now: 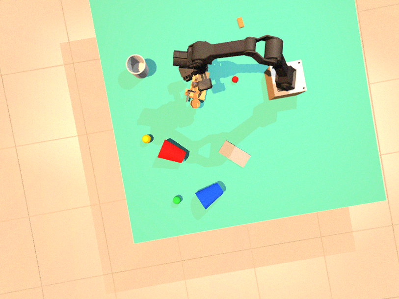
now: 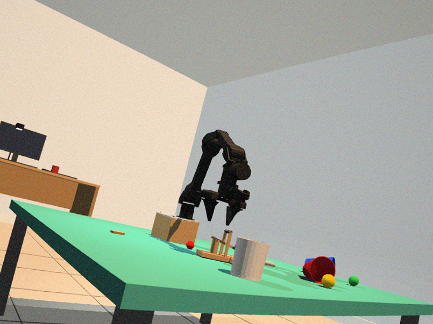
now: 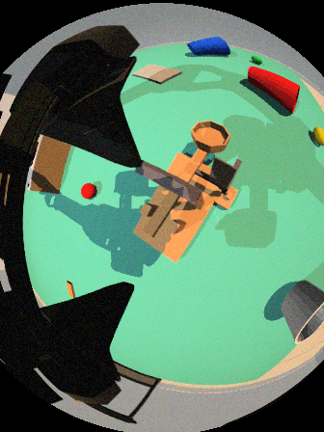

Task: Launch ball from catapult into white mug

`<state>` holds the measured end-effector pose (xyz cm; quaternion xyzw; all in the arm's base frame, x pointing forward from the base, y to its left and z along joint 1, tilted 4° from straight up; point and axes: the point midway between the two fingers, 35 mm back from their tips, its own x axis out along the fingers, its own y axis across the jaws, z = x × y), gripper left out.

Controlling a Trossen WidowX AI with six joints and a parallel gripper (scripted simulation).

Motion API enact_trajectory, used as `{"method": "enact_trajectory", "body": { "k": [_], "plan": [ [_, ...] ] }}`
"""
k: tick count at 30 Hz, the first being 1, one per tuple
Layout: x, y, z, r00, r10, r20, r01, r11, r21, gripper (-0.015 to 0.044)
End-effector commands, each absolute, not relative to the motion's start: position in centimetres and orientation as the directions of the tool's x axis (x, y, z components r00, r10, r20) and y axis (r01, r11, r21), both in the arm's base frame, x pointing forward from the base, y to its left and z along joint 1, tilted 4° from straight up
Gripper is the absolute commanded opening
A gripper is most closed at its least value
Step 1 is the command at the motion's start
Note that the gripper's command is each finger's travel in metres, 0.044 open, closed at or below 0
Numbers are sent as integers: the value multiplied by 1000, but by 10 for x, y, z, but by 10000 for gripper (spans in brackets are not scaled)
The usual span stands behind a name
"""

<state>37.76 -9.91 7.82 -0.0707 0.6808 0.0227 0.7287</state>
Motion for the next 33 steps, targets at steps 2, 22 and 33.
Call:
{"method": "enact_trajectory", "body": {
  "k": [2, 22, 33],
  "plan": [
    [377, -99, 79, 71, -61, -996, 38, 998, -58, 440],
    [376, -99, 81, 71, -60, -996, 665, 747, 3, 440],
    [376, -99, 83, 71, -59, -996, 893, 448, 37, 440]
  ]
}}
